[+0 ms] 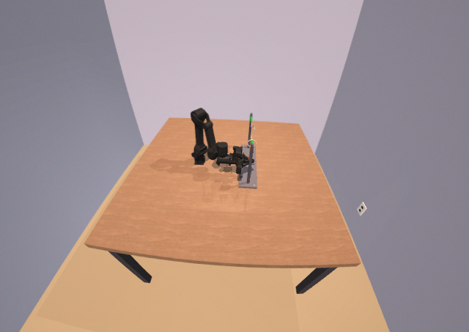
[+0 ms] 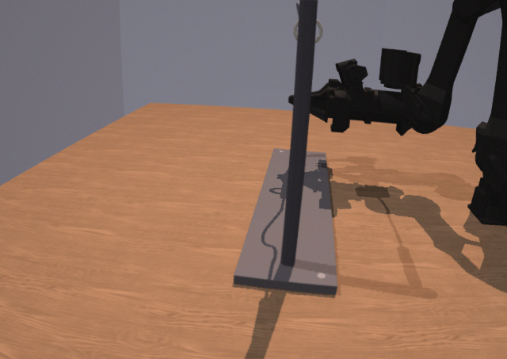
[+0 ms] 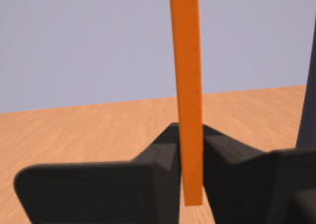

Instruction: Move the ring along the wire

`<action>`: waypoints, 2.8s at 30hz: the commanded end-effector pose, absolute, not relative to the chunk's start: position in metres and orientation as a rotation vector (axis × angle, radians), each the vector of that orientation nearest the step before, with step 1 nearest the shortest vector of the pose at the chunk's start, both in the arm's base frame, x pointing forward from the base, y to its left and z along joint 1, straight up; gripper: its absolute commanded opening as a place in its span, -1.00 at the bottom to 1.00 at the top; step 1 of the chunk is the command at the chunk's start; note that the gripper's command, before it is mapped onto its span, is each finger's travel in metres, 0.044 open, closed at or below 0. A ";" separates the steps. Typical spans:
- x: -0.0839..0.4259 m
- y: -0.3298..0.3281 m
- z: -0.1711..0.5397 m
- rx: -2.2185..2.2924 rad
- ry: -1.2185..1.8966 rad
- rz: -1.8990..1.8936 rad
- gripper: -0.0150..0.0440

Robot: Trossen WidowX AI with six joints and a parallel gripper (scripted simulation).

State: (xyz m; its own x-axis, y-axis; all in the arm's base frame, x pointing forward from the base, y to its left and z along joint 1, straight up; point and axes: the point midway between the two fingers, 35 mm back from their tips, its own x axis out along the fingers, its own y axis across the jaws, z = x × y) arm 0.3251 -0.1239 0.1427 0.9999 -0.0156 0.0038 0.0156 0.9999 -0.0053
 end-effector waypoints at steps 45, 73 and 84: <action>0.326 -0.112 0.155 -0.009 -0.012 -0.021 -1.00; 0.326 -0.091 0.155 -0.059 -0.009 -0.042 -1.00; 0.326 -0.092 0.156 -0.167 -0.007 -0.094 -1.00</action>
